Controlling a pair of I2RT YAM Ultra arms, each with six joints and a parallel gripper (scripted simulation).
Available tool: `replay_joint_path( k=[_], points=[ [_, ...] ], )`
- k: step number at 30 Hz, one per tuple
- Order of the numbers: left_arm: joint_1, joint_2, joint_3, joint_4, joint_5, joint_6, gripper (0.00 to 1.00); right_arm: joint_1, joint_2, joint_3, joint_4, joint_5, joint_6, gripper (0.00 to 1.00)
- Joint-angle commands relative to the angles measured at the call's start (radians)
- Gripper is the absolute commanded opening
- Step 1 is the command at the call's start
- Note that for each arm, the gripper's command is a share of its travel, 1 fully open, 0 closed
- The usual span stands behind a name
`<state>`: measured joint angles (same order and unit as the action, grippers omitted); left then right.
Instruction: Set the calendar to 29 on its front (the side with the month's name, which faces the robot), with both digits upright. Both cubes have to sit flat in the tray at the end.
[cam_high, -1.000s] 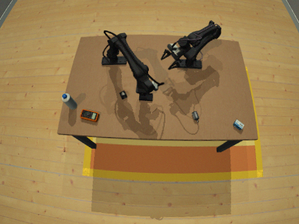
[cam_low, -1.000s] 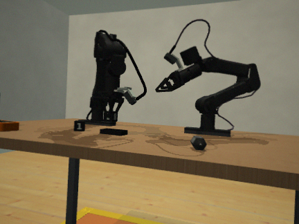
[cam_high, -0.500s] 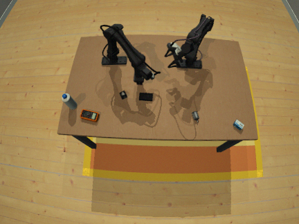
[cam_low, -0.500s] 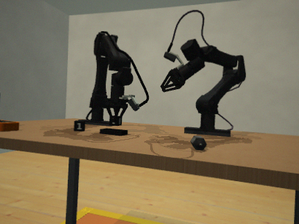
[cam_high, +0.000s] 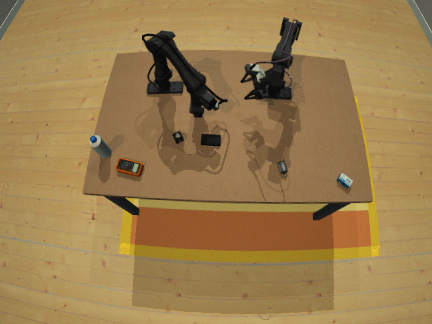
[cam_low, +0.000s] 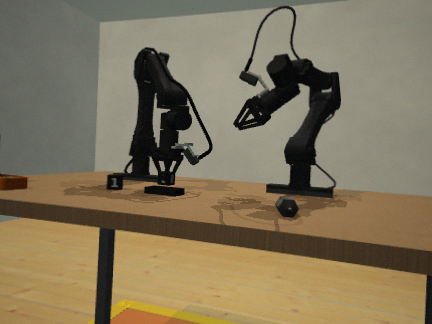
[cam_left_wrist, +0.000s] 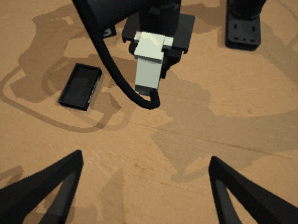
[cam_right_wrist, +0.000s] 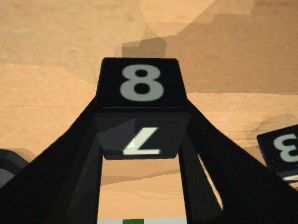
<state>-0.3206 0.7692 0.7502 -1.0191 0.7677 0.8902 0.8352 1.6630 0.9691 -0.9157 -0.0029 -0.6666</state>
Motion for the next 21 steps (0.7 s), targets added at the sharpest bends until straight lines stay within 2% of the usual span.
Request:
replay_joint_path(
  k=[1,6,9,11,21],
  points=[
    [0.010,0.008,0.042,-0.022,0.044,0.029,1.00,0.010,-0.036,-0.005,0.023,-0.015,0.101,0.35],
    [0.005,0.001,0.032,-0.024,0.046,0.032,1.00,0.002,-0.035,-0.004,0.022,-0.019,0.352,0.35],
    [0.005,0.001,0.032,-0.024,0.046,0.032,1.00,0.001,-0.035,-0.003,0.034,-0.020,0.470,0.35],
    [0.005,0.001,0.032,-0.024,0.046,0.032,1.00,0.001,-0.035,-0.003,0.034,-0.020,0.470,0.35],
    [0.005,0.001,0.032,-0.025,0.046,0.033,1.00,0.002,-0.037,-0.006,0.037,-0.011,0.907,0.35]
  ],
)
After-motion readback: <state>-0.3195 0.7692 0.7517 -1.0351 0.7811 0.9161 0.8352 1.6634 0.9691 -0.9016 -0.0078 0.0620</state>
